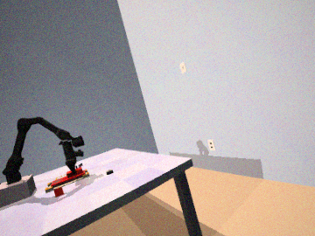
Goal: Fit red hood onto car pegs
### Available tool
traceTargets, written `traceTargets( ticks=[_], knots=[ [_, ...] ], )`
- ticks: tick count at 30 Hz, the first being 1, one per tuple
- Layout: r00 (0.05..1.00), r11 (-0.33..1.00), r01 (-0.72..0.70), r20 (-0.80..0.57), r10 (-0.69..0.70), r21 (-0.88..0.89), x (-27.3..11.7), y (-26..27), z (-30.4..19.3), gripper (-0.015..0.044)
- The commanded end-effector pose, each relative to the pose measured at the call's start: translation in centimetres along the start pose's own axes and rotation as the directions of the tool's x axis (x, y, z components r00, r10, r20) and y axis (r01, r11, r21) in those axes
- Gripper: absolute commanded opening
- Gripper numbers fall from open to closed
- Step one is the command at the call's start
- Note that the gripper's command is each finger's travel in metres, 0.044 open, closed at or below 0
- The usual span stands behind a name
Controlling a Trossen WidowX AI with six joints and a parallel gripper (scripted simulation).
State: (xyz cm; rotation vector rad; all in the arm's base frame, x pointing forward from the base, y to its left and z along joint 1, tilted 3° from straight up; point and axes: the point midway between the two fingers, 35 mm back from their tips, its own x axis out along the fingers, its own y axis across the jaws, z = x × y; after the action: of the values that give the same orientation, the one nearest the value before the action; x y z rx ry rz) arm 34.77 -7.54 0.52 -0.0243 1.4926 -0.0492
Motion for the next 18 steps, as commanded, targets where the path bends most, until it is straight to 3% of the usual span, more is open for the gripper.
traceTargets(
  ticks=[1, 7, 18],
  knots=[
    [1.0, 1.0, -0.002, -0.006, 0.002, -0.002, 0.38, 0.02, -0.09, 0.0],
    [1.0, 1.0, 0.0, -0.001, 0.0, 0.0, 0.13, 0.01, -0.02, 0.0],
    [1.0, 1.0, 0.0, -0.002, 0.0, 0.0, 0.15, 0.01, -0.03, 0.0289]
  ],
)
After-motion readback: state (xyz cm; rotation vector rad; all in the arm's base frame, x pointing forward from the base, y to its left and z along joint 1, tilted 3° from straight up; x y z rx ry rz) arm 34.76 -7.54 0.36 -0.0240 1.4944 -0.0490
